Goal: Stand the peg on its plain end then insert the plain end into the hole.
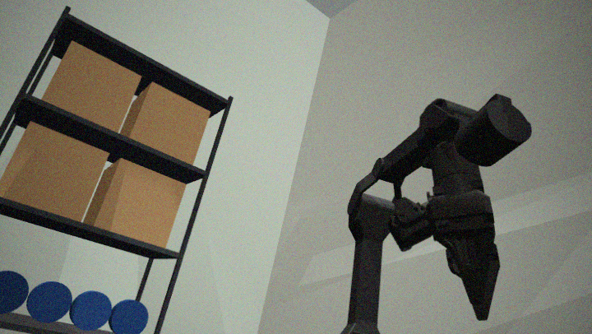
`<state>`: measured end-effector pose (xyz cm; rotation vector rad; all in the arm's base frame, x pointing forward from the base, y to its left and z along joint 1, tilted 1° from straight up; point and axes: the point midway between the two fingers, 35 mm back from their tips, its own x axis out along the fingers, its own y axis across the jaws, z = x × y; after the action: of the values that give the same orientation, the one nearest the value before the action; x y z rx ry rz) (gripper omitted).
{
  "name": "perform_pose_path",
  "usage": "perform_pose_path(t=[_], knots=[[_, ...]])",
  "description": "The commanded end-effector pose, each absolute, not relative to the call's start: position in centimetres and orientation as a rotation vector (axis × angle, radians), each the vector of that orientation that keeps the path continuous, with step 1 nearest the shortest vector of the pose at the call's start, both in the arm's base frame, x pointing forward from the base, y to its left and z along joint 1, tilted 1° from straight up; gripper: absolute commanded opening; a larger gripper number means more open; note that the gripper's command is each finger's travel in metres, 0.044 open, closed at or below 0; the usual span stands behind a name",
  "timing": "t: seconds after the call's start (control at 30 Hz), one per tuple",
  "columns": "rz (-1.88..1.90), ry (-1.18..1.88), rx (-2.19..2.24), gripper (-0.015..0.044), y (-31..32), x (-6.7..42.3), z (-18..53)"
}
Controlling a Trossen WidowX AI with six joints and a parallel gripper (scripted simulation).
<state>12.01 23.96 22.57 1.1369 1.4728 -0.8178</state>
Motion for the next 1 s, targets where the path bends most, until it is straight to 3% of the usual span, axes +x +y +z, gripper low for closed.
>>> perform_pose_path(t=[0.0, 0.57, 0.97], knots=[[-0.814, 1.473, 1.132, 0.0426, 24.0, 12.1, 22.5], [-0.462, 1.476, 0.622, 0.0440, 17.9, 23.3, 11.3], [-0.247, 1.530, 0.246, 0.0440, 9.7, 26.6, 3.6]])
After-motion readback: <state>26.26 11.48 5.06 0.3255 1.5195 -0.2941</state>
